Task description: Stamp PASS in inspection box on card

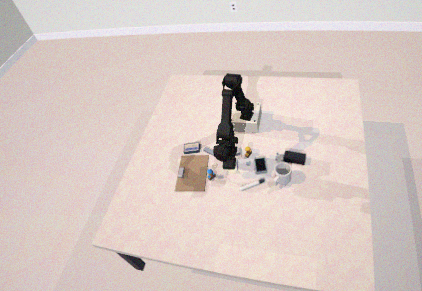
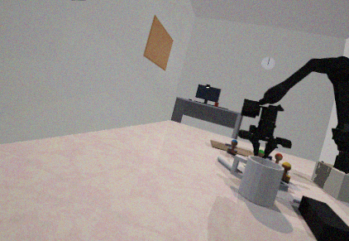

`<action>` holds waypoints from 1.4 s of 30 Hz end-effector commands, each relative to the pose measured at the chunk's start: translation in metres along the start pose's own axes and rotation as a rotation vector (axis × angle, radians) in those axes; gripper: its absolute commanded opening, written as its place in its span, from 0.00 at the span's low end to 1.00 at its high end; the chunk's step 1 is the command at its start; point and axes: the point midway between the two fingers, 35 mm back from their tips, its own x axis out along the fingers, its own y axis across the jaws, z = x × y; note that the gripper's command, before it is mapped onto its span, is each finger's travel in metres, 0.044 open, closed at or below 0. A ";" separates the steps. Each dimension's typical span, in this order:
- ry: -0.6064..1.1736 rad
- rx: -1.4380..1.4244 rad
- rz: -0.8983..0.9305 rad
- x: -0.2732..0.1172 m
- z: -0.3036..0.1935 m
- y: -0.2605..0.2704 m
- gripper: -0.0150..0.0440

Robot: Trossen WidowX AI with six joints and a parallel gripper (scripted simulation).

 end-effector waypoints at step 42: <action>0.002 -0.001 0.004 -0.064 0.000 -0.002 0.25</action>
